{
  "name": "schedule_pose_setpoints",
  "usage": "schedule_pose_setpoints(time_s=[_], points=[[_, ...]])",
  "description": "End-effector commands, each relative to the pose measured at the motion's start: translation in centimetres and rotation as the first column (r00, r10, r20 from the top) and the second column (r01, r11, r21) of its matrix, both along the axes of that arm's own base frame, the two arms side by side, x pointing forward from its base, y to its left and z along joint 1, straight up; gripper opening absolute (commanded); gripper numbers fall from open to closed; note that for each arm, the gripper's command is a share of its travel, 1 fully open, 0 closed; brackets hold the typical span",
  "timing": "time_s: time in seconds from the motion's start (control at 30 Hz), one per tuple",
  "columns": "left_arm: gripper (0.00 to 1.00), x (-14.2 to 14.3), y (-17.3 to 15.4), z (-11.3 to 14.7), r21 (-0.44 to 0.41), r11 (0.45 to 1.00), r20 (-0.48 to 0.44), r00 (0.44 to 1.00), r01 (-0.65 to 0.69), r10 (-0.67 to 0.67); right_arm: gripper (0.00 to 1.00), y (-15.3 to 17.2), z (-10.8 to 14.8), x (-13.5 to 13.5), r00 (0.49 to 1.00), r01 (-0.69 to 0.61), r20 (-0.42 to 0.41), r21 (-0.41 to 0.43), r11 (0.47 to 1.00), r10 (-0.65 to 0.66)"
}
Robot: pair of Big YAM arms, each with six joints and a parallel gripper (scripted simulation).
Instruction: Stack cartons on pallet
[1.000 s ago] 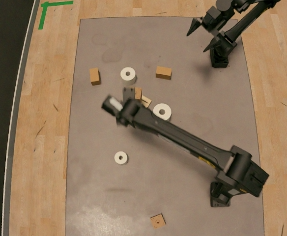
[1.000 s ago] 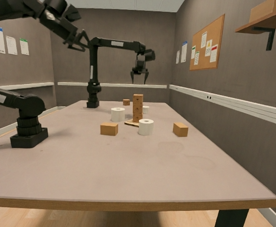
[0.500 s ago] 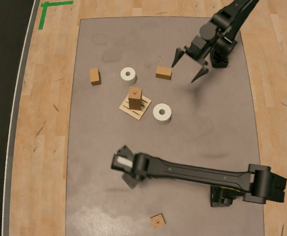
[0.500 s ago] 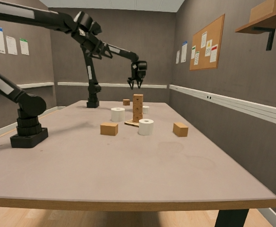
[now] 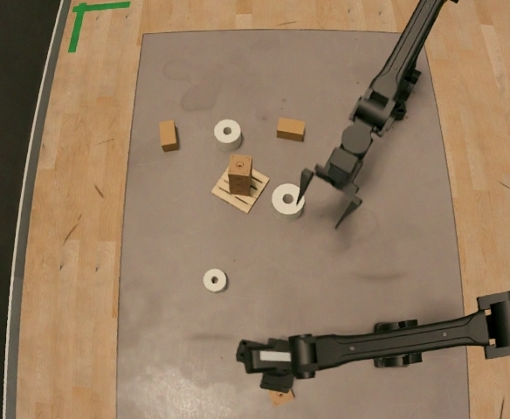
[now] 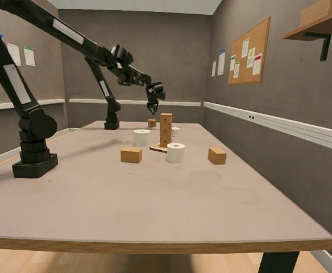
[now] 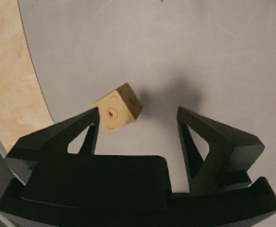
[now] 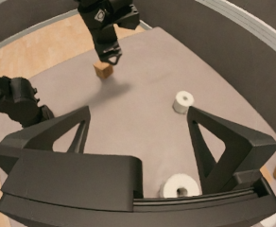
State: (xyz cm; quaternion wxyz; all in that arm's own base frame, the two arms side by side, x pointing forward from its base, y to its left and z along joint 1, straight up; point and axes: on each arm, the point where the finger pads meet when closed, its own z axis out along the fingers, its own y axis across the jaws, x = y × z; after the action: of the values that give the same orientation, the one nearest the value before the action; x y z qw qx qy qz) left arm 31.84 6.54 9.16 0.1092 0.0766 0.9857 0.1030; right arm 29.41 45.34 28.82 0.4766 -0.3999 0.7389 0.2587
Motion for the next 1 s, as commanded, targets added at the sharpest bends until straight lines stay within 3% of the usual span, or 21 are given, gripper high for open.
schedule_pose_setpoints(time_s=[0.0, 0.37, 0.57, 0.73, 0.77, 0.97], points=[[0.79, -0.6, 1.9, -0.2, -0.040, 0.983, 0.119, 0.976, -0.178, 0.182, 1.00, 5.2, 3.7, 0.5, 0.996, -0.051, 0.076, 0.101, 0.994, 0.044], [0.79, -5.5, 4.7, -4.4, -0.240, 0.863, 0.280, 0.819, -0.446, 0.501, 1.00, 15.9, -4.6, -3.2, 0.980, -0.184, 0.108, 0.146, 0.972, 0.169], [0.79, -5.0, 5.3, -3.7, -0.255, 0.861, 0.318, 0.803, -0.439, 0.504, 1.00, 16.8, -5.9, -3.2, 0.979, -0.188, 0.110, 0.150, 0.971, 0.173], [0.79, -5.3, 5.0, -4.4, -0.249, 0.865, 0.289, 0.819, -0.436, 0.497, 1.00, 16.7, -5.8, -3.4, 0.979, -0.190, 0.107, 0.145, 0.971, 0.175], [0.79, -4.1, 5.5, -3.5, -0.256, 0.862, 0.313, 0.806, -0.438, 0.503, 1.00, 16.7, -5.8, -3.4, 0.979, -0.190, 0.107, 0.145, 0.971, 0.175], [0.79, -3.4, 5.9, -3.9, -0.256, 0.860, 0.313, 0.804, -0.441, 0.505, 1.00, 16.7, -5.8, -3.4, 0.979, -0.190, 0.107, 0.145, 0.971, 0.175]])
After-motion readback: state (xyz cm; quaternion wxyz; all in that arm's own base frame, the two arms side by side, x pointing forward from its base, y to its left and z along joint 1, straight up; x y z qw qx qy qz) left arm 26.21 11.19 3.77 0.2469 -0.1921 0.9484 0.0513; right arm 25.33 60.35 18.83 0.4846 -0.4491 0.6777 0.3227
